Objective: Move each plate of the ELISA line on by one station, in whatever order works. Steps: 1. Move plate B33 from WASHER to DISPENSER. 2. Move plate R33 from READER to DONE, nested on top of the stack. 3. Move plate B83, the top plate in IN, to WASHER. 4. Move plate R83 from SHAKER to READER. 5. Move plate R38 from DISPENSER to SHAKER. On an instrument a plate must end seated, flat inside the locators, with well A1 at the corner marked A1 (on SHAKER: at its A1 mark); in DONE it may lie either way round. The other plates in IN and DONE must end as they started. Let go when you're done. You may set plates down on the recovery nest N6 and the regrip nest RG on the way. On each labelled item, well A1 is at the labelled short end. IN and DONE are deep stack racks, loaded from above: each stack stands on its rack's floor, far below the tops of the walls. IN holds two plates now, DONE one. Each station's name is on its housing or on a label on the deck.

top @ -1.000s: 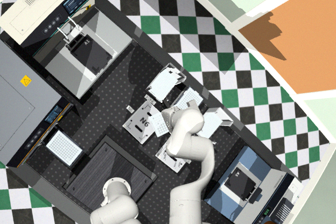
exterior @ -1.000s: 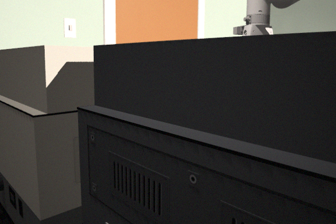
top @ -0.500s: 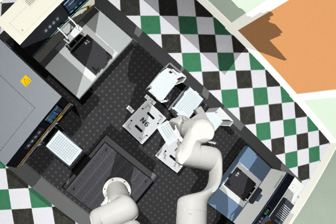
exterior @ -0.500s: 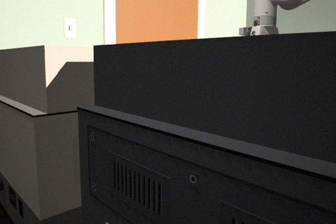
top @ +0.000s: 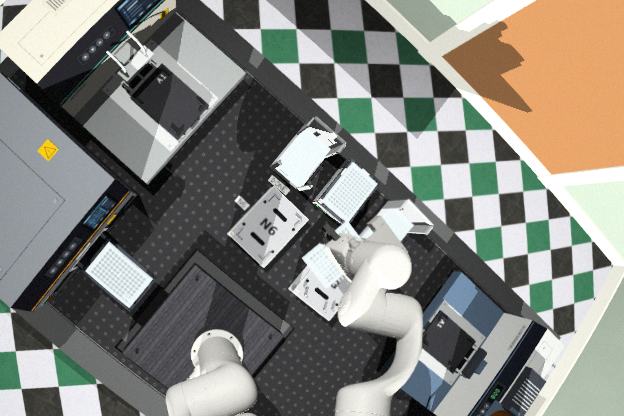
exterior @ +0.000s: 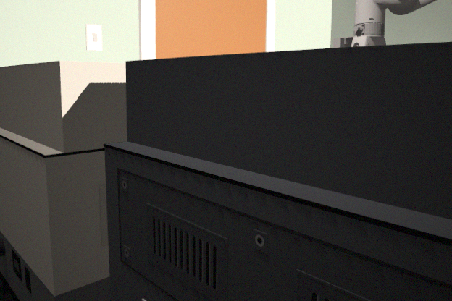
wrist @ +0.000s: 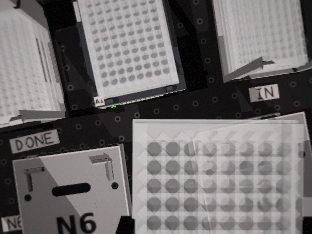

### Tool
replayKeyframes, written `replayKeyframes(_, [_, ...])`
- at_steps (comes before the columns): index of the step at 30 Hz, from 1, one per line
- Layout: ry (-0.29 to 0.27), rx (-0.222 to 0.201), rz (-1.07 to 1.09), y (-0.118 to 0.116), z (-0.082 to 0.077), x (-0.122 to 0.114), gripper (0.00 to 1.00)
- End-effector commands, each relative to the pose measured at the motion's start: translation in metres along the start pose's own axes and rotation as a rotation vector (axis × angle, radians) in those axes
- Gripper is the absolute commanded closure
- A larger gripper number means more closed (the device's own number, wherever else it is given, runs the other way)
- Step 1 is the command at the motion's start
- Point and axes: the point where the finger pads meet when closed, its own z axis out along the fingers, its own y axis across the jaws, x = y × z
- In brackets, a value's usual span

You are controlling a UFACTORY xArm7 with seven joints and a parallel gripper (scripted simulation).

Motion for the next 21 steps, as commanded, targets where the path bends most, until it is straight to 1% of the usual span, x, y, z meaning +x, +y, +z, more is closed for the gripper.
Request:
replayKeyframes(1, [0.004, 0.001, -0.028, 0.006, -0.002, -0.001, 1.0])
replayKeyframes(6, [0.004, 0.001, -0.045, 0.023, -0.002, -0.005, 1.0])
replayKeyframes(14, [0.004, 0.0, -0.138, 0.049, -0.002, -0.012, 1.0])
replayKeyframes(16, [0.004, 0.0, -0.138, 0.049, -0.002, -0.012, 1.0])
replayKeyframes(21, [0.004, 0.0, -0.197, 0.065, -0.002, -0.016, 1.0])
